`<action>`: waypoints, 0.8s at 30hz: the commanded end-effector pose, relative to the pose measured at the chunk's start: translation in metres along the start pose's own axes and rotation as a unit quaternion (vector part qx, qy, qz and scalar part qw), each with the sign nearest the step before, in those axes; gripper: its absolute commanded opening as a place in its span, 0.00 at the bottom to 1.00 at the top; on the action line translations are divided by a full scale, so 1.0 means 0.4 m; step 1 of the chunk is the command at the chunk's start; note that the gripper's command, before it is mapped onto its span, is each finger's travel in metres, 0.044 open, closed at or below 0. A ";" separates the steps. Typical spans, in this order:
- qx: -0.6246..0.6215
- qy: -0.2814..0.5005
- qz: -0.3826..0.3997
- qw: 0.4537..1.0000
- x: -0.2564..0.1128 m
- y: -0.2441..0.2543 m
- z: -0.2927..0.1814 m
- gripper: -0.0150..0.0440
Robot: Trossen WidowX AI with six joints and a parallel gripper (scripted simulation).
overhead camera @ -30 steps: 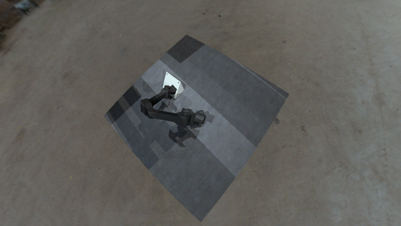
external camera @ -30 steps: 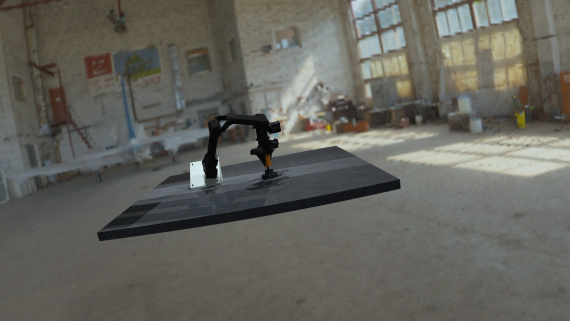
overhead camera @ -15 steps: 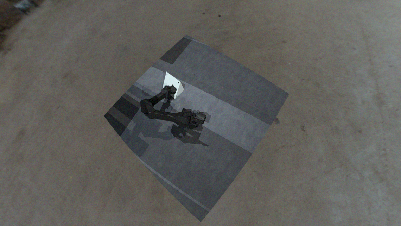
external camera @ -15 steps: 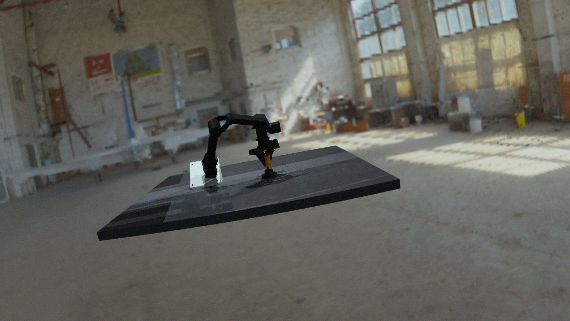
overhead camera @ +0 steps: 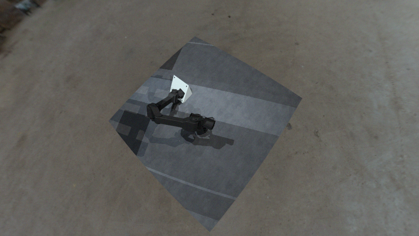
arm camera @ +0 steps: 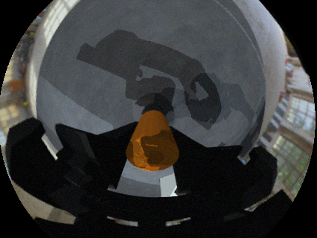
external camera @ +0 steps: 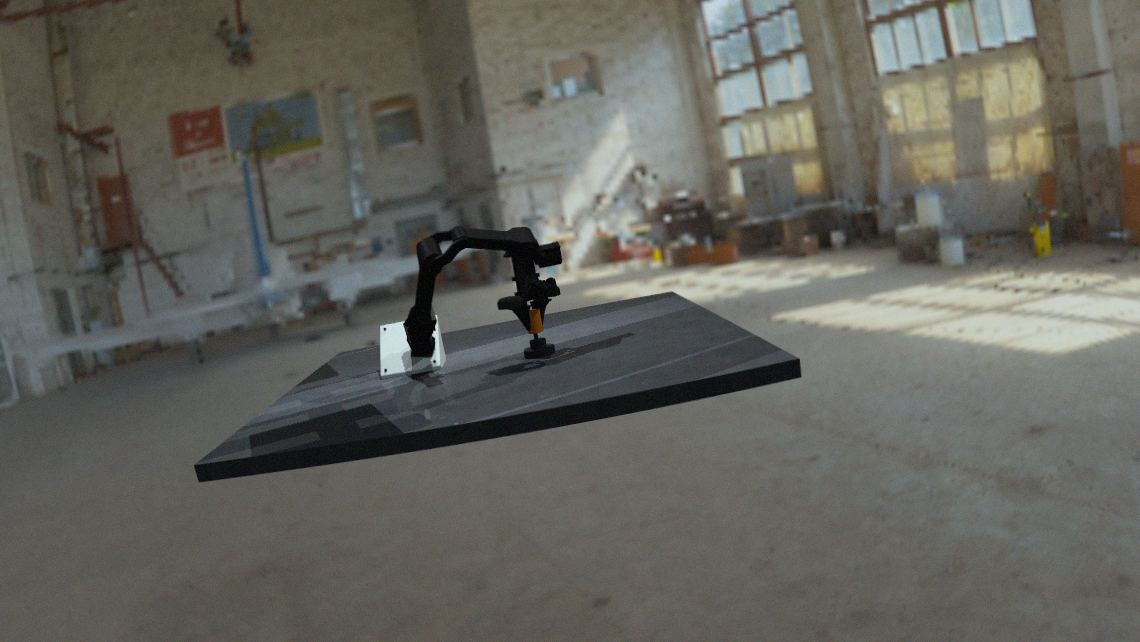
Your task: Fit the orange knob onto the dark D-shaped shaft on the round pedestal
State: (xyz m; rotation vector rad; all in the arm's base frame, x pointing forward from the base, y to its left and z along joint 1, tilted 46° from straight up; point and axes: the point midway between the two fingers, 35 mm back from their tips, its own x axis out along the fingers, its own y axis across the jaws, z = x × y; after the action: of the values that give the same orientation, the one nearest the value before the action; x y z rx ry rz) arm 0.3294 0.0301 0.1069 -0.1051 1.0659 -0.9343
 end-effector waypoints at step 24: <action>0.088 0.000 0.001 0.996 0.000 0.003 0.000 0.25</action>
State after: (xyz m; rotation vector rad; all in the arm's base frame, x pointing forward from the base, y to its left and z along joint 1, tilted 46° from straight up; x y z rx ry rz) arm 0.3301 0.0291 0.1044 0.0384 0.9814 -1.0210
